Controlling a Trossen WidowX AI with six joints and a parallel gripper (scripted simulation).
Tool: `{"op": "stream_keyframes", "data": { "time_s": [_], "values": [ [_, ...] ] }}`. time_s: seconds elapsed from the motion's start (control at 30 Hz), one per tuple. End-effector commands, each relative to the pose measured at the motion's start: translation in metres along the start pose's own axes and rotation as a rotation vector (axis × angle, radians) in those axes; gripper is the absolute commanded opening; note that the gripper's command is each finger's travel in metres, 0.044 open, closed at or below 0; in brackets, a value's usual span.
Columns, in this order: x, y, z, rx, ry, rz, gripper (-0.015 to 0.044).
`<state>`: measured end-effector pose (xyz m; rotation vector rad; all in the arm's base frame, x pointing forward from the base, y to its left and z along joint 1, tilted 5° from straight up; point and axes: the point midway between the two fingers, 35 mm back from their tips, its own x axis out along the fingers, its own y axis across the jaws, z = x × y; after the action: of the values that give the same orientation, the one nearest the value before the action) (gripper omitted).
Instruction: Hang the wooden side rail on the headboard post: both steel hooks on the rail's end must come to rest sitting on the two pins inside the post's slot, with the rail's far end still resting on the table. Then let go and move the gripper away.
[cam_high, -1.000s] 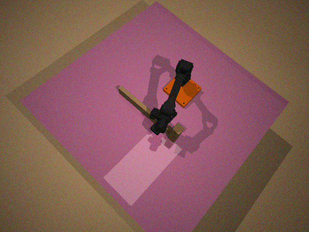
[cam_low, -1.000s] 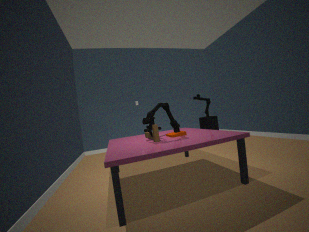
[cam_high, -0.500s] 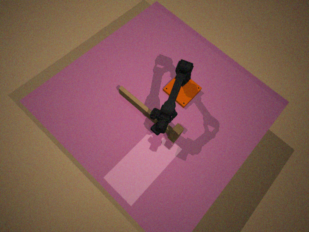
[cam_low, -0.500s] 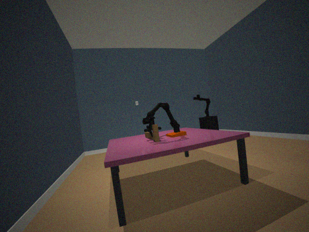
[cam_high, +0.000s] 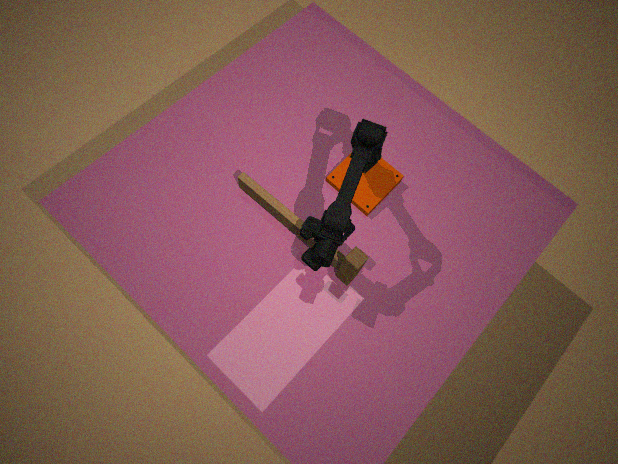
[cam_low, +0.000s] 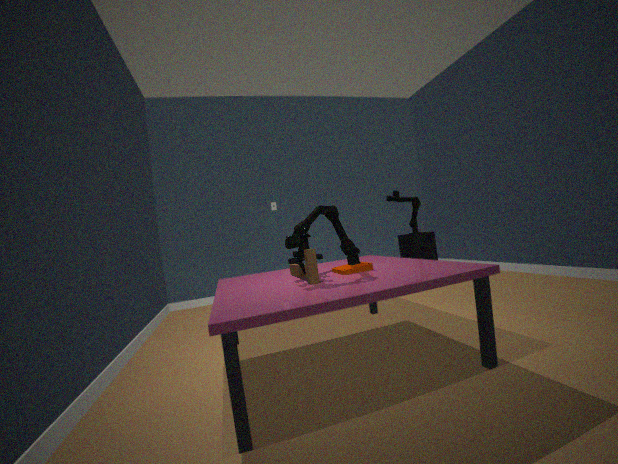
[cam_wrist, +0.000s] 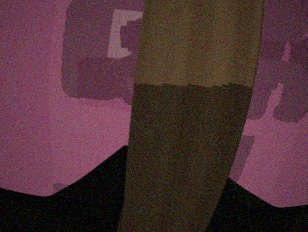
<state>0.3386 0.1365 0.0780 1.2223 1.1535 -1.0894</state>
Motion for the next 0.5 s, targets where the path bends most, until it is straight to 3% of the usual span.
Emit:
{"op": "stream_keyframes", "data": {
  "time_s": [0.0,0.47],
  "values": [
    [-0.0009,0.0017,-0.0013,0.003,0.004,0.006,0.0],
    [0.0014,0.0017,-0.0013,0.003,0.004,0.006,0.0]
  ]
}}
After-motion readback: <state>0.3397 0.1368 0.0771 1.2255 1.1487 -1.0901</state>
